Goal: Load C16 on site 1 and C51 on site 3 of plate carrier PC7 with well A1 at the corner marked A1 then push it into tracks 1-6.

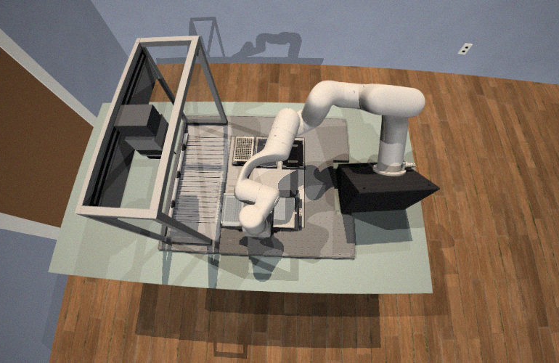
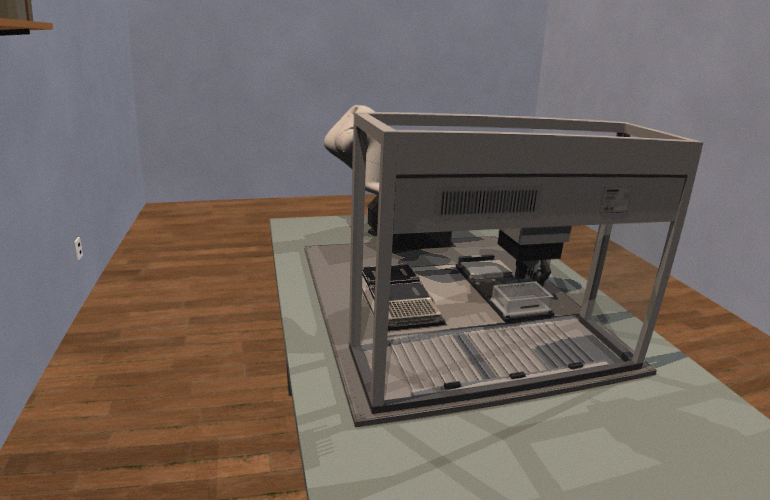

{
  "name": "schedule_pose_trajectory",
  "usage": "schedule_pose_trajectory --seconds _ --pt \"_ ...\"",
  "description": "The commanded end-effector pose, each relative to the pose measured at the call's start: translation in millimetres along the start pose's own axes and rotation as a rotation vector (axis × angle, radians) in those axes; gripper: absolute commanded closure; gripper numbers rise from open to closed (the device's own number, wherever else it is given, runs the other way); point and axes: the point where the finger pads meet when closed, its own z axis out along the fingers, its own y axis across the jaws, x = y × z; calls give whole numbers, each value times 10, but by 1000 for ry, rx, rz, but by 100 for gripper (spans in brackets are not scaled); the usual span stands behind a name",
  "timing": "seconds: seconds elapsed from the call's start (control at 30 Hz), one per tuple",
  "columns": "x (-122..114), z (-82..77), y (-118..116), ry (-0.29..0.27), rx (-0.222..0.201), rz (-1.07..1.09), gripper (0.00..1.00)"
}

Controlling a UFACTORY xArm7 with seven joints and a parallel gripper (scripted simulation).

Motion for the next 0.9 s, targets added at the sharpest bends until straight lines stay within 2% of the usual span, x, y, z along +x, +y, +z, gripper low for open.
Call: schedule_pose_trajectory --seconds 0.0,0.87 --pt "17 -22 -9 -3 3 0 0" --pt "126 -22 -9 -3 3 0 0"
